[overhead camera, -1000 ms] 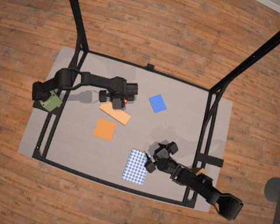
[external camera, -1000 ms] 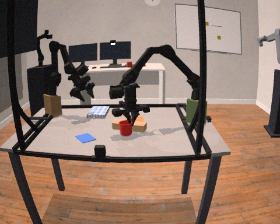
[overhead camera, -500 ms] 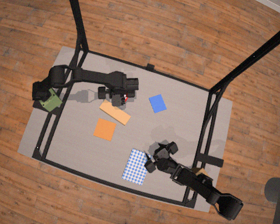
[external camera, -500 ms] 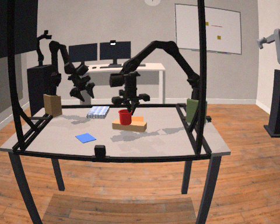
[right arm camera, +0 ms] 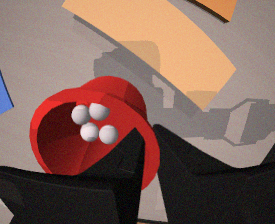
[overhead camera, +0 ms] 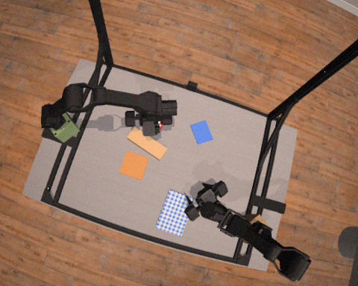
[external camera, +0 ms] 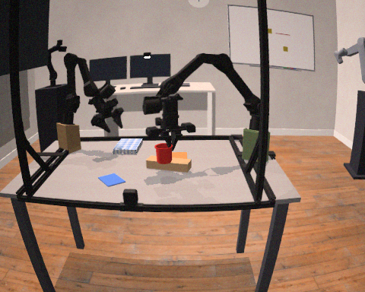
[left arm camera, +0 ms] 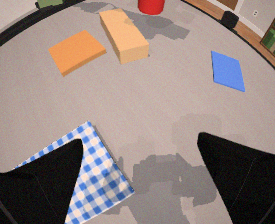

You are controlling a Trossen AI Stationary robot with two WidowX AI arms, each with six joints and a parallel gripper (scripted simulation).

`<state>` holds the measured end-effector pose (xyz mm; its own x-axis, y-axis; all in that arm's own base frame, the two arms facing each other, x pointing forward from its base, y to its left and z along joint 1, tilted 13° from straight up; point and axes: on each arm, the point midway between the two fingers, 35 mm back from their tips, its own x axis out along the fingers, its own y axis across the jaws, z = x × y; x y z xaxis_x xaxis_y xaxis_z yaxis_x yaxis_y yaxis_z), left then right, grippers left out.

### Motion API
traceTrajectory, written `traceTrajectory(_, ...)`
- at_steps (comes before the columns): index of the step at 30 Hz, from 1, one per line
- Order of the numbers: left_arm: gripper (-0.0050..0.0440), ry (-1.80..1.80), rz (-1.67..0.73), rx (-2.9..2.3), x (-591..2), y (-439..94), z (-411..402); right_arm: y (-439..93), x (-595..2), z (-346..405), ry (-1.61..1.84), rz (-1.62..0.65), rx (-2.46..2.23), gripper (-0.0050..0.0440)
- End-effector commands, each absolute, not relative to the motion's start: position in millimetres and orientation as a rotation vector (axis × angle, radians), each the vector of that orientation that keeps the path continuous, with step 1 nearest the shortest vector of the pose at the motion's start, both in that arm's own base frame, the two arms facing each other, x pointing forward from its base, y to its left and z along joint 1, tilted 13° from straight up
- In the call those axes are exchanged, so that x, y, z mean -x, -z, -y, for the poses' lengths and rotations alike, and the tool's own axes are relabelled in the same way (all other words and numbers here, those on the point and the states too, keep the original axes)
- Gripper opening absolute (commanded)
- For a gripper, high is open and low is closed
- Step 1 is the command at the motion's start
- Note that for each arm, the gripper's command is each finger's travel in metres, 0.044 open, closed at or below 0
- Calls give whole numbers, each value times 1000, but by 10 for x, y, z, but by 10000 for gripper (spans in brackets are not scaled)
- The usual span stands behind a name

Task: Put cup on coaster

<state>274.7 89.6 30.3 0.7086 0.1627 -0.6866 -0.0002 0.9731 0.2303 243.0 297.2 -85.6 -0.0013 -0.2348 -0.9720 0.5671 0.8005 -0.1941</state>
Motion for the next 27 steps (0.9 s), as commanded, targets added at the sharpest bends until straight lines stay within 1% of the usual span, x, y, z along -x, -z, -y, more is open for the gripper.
traceTrajectory(1, 400, -91, -780, -220, -2747, -304, -896, 851, -2445, -2936, 644, -1442, -287, 0)
traceTrajectory(27, 400, -91, -780, -220, -2747, -304, -896, 731, -2679, -2359, 641, -1440, -293, 0)
